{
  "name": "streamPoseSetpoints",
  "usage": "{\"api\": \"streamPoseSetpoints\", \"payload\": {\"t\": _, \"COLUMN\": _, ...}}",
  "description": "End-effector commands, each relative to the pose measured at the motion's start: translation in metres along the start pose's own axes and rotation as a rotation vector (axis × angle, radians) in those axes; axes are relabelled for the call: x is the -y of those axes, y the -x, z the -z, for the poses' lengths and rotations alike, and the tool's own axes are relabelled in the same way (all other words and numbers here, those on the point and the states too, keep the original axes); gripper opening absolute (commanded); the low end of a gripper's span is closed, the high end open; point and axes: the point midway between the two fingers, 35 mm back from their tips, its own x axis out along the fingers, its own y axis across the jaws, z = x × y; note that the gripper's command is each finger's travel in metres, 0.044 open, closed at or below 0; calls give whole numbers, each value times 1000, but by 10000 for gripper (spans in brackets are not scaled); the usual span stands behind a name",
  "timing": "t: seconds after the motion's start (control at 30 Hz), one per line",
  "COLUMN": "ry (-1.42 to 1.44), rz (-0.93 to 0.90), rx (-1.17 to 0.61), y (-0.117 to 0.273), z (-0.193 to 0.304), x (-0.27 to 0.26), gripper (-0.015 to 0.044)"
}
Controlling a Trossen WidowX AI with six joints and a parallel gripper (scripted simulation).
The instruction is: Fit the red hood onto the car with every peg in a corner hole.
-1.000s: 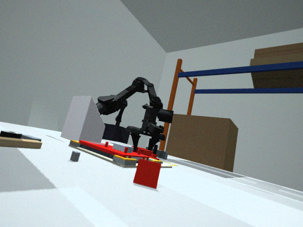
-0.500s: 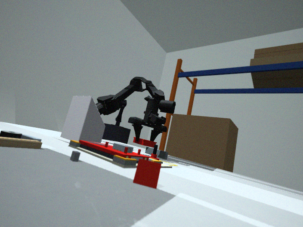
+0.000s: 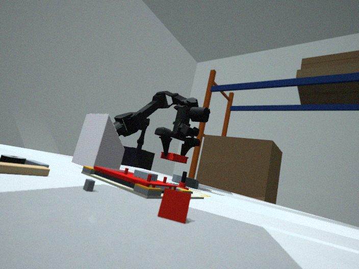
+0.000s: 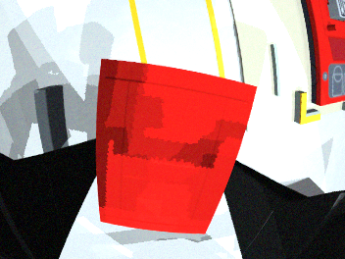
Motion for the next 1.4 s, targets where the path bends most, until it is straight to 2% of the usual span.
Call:
{"api": "streamPoseSetpoints", "payload": {"t": 0.0, "ry": 11, "rz": -6, "rx": 4, "y": 8, "z": 0, "x": -2, "gripper": 0}}
{"api": "streamPoseSetpoints", "payload": {"t": 1.37, "ry": 178, "rz": 30, "rx": 19, "y": 16, "z": -116, "x": 61, "gripper": 0}}
